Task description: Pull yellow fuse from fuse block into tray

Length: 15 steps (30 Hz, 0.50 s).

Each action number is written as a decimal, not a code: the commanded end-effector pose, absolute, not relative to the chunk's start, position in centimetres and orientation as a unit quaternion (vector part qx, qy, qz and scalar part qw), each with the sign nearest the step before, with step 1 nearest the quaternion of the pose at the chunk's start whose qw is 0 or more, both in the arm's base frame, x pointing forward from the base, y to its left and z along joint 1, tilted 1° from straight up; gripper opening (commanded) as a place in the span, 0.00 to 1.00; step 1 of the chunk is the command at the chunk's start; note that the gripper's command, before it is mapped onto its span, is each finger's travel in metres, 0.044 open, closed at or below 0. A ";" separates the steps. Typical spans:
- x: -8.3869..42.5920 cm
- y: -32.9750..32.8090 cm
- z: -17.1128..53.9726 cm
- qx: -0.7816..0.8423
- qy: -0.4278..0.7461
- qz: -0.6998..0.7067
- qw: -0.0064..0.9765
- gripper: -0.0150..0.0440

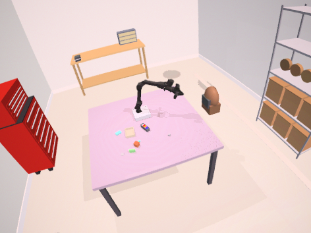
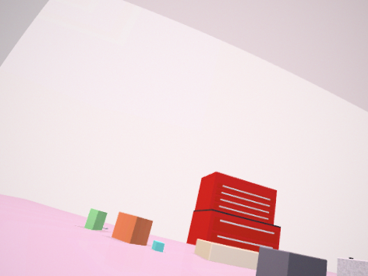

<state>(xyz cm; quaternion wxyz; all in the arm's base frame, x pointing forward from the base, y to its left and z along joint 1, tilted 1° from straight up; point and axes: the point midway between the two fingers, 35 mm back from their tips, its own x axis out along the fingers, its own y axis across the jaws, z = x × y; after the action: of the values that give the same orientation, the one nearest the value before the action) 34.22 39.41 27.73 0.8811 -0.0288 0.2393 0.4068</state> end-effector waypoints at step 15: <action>40.0 12.4 13.9 0.229 0.505 -0.040 0.832 0.38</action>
<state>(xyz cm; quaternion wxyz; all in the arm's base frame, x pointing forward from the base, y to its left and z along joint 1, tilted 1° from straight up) 40.78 16.76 15.98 0.8590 0.1833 0.4762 0.0419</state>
